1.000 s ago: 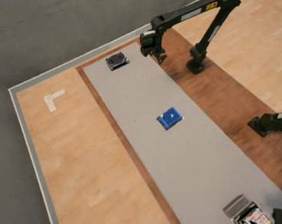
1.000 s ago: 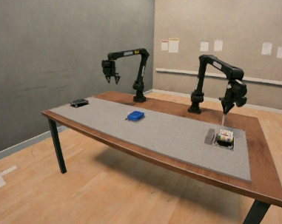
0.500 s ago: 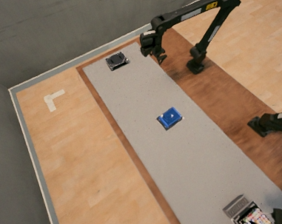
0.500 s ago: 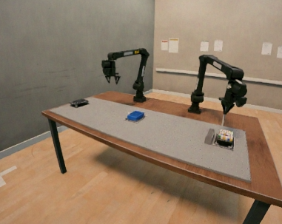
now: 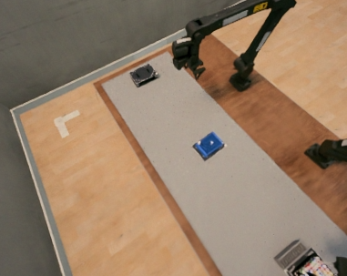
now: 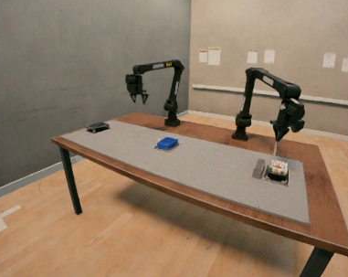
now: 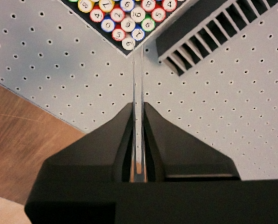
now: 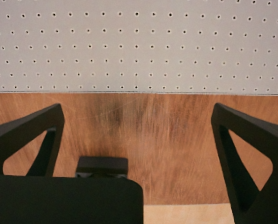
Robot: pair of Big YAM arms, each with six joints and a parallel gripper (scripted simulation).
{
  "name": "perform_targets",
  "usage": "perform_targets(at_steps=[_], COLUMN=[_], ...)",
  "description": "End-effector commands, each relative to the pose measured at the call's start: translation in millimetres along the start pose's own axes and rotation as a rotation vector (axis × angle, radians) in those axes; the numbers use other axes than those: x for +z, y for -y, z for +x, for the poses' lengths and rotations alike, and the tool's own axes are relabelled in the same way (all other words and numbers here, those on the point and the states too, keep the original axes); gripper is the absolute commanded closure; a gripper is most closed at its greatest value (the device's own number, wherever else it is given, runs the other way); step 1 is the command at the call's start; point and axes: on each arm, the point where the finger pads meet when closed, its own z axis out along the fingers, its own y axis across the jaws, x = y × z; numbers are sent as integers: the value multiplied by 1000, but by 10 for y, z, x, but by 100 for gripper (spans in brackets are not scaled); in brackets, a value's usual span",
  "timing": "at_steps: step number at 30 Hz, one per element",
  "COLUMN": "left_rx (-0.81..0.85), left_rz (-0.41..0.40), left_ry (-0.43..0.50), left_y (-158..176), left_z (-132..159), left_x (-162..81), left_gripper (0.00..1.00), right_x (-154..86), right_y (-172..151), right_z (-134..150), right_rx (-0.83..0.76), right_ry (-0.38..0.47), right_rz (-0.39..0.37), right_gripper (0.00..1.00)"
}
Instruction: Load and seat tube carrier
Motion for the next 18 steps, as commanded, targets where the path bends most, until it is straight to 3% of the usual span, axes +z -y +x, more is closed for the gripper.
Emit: perform_targets(at_steps=[1,18], left_rx=[-6,-7], left_rz=[8,3], left_ry=[20,-8], left_y=[-56,-71], left_z=[-120,-49], left_x=[-5,108], left_gripper=[93,93], right_x=[-121,-121], right_y=[13,13], right_z=[-85,-85], right_rx=[13,13], right_ry=[32,32], right_rz=[8,8], right_gripper=[0,0])
